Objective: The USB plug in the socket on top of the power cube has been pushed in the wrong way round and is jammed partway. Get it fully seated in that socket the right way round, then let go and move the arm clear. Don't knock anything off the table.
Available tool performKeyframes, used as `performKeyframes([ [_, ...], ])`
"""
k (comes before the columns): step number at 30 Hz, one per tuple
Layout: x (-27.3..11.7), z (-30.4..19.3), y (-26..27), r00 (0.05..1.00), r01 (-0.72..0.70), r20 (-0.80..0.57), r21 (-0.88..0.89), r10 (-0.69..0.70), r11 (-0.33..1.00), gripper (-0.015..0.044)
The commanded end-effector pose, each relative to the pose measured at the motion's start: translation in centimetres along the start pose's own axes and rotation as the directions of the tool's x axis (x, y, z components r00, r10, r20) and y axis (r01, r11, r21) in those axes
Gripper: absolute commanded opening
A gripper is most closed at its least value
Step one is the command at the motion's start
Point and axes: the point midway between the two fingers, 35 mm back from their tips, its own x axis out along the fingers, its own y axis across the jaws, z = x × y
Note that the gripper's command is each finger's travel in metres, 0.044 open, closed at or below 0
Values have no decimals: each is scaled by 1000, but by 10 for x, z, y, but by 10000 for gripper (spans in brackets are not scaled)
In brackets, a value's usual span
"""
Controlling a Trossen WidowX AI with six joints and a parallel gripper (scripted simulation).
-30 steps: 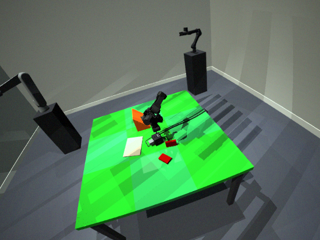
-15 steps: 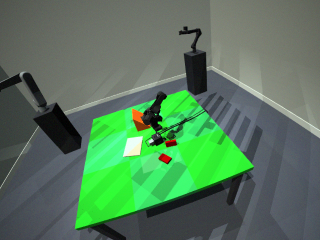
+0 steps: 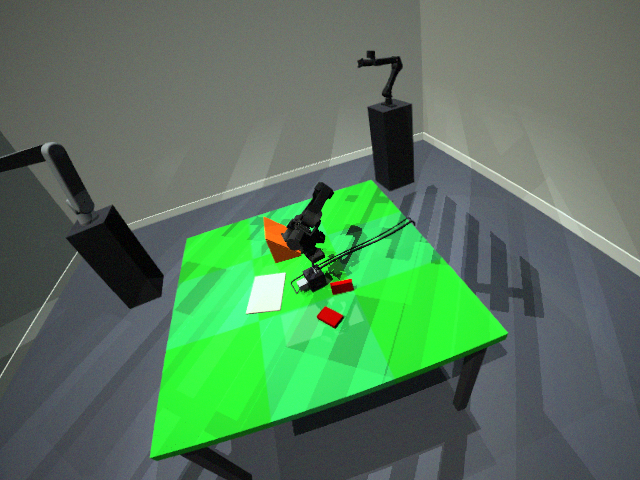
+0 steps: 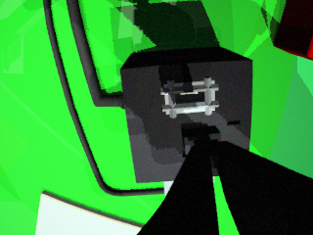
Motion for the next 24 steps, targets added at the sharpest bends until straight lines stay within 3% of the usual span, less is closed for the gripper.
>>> performKeyframes([
  [1,1,0,0,1000,2,0,5,-2,1000,0],
  [24,3,3,-1,1000,2,0,15,-2,1000,0],
])
